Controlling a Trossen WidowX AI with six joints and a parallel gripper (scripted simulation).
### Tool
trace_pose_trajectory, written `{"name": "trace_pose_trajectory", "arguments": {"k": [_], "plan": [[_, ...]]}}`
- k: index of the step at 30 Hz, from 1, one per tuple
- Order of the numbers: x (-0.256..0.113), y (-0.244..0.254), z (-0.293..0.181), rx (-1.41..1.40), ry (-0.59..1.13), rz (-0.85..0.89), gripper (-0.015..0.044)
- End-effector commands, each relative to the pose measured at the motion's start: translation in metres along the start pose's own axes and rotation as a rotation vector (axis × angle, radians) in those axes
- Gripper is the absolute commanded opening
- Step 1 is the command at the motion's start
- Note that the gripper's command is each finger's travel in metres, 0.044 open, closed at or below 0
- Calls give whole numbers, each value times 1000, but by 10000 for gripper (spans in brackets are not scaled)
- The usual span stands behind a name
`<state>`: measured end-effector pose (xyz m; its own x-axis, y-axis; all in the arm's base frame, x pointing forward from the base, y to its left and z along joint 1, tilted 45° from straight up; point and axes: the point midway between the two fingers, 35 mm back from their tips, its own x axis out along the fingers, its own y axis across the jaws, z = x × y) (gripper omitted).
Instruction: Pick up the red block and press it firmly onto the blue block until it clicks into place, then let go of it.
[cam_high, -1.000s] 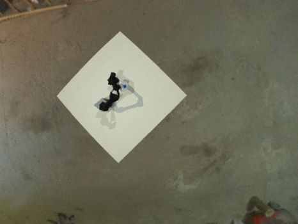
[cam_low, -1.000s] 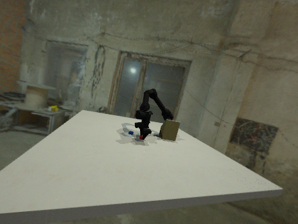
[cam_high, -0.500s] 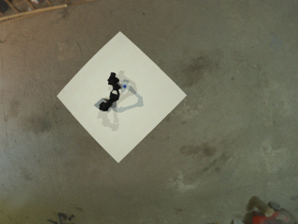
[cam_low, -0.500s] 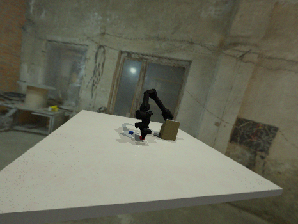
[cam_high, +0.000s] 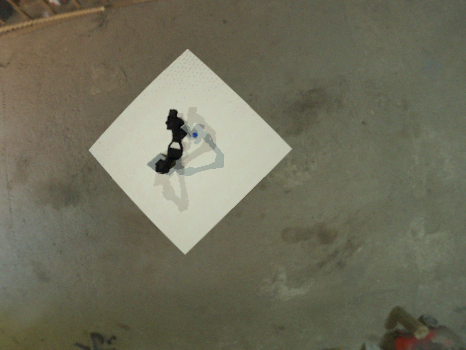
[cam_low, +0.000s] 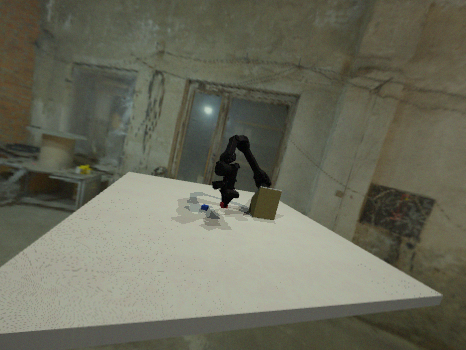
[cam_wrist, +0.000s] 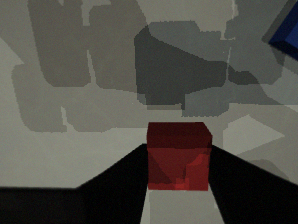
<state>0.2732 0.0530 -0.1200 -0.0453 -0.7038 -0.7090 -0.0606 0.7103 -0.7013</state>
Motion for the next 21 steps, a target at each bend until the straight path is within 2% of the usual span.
{"name": "trace_pose_trajectory", "arguments": {"k": [1,10,21], "plan": [[-24,0,2,9,-7,9,0],[-64,-3,-3,10,-5,6,0],[-58,-12,8,63,-2,16,0]]}}
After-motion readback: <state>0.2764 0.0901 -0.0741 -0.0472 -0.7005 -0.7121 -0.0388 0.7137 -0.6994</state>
